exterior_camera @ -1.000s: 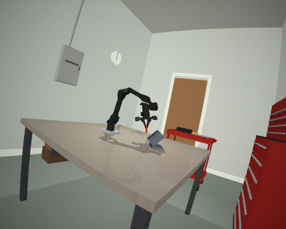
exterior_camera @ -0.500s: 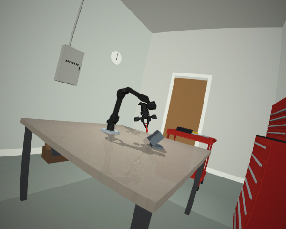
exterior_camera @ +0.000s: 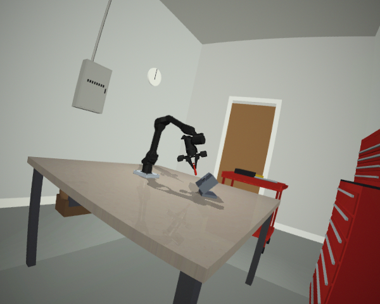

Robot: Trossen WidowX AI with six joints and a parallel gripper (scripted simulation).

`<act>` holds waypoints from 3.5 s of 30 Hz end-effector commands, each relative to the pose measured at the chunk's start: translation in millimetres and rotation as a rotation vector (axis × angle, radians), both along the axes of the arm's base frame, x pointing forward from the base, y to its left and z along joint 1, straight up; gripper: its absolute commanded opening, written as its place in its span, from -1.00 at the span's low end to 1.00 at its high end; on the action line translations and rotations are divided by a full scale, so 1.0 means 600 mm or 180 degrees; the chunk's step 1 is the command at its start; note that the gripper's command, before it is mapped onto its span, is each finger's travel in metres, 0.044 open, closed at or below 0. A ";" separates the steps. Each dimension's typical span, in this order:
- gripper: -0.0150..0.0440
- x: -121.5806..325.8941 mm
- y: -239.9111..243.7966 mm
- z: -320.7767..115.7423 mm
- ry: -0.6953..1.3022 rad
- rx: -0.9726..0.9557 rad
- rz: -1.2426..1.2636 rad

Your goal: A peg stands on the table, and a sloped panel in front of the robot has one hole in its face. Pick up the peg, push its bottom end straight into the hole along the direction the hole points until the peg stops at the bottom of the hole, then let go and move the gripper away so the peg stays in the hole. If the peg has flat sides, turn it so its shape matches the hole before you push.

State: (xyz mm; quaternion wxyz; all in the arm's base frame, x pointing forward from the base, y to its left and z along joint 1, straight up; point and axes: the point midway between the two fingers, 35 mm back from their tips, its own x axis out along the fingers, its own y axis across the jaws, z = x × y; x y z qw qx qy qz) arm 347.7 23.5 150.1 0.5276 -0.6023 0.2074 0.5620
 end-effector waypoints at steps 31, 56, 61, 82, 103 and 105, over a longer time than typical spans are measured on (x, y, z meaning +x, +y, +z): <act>-0.49 0.008 -0.065 0.022 -0.0348 0.0448 -0.0504; -0.49 0.007 -0.116 0.039 -0.0627 0.0731 -0.0830; -0.49 0.006 -0.126 0.043 -0.0685 0.0784 -0.0891; -0.49 0.034 -0.127 0.022 -0.0804 0.0877 -0.1003; -0.49 0.059 -0.117 -0.005 -0.0891 0.0934 -0.1047; -0.49 0.059 -0.117 -0.005 -0.0901 0.0926 -0.1031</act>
